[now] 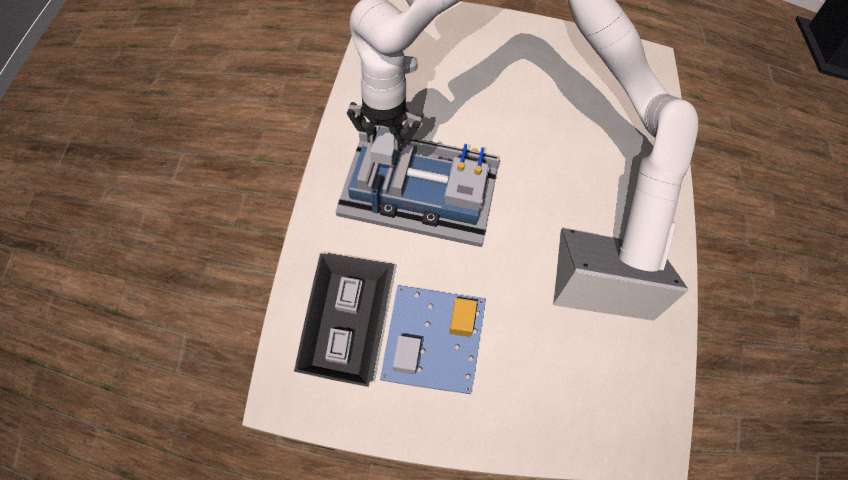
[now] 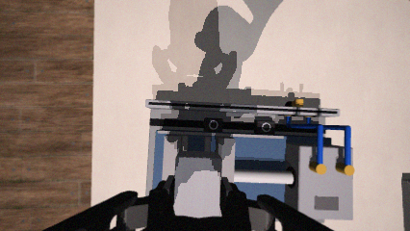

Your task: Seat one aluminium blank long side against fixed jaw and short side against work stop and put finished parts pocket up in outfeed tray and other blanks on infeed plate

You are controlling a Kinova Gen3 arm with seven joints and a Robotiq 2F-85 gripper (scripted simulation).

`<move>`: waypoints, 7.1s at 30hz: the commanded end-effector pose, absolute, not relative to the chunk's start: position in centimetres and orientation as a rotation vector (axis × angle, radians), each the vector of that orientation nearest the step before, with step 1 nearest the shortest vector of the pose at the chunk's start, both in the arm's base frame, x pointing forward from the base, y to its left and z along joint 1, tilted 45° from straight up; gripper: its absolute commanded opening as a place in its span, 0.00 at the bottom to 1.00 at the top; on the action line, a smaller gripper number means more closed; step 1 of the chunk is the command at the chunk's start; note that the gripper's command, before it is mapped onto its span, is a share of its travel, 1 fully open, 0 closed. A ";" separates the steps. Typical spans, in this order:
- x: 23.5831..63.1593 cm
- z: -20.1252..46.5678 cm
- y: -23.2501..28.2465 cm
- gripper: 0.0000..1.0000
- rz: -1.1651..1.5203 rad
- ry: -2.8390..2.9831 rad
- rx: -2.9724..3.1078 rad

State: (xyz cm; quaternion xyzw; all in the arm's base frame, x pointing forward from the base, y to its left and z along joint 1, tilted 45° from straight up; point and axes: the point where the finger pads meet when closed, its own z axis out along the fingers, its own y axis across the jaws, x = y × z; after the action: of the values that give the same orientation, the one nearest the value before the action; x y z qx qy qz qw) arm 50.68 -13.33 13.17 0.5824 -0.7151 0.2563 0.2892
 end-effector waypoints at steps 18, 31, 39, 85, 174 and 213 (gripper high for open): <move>50.3 13.4 -13.2 0.00 0.674 -1.908 1.550; 50.3 13.4 -13.2 0.00 0.674 -1.908 1.550; 50.3 13.4 -13.2 0.00 0.674 -1.908 1.550; 50.4 11.8 -14.4 0.00 0.685 -1.911 1.553; 50.6 11.5 -15.0 0.00 0.688 -1.915 1.546; 50.7 11.4 -15.1 0.00 0.689 -1.917 1.543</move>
State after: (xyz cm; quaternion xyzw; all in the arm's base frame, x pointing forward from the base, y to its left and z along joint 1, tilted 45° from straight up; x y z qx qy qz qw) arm 50.34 -14.81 11.44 0.5805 -0.7161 0.2537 0.2930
